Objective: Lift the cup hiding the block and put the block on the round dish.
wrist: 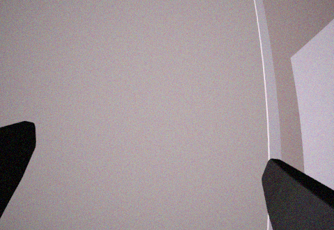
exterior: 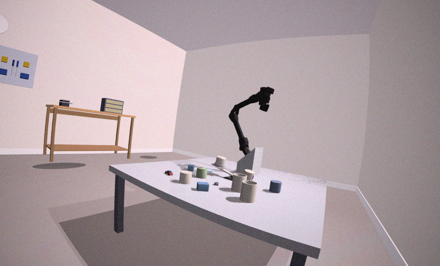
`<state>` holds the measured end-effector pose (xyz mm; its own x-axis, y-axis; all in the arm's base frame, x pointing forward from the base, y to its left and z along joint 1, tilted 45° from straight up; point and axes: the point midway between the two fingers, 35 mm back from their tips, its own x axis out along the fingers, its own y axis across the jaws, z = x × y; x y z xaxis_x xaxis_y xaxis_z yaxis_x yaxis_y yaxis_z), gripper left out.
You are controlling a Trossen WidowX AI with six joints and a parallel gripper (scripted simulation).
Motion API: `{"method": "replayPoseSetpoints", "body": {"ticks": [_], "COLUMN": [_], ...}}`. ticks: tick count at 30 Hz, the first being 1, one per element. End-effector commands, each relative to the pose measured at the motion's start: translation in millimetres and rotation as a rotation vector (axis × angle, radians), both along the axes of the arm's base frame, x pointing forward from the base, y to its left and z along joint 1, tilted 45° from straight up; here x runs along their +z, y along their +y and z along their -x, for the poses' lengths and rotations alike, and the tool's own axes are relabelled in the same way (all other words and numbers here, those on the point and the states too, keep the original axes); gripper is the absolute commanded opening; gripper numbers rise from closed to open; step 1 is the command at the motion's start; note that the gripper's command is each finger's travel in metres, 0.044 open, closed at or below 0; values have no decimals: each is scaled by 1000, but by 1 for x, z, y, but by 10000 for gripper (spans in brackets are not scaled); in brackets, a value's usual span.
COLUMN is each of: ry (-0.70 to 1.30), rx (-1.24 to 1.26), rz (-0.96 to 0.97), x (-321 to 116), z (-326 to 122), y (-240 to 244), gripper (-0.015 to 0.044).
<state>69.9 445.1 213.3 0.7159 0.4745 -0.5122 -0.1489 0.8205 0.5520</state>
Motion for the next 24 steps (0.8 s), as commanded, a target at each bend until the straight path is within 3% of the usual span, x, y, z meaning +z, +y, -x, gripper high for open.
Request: {"method": "replayPoseSetpoints", "body": {"ticks": [1,24], "ry": [-28,-108], "rx": [-37,-185], "rz": [127,891], "x": [-29,-144], "z": [-17,-80], "y": [-24,-208], "gripper": [440,440]}}
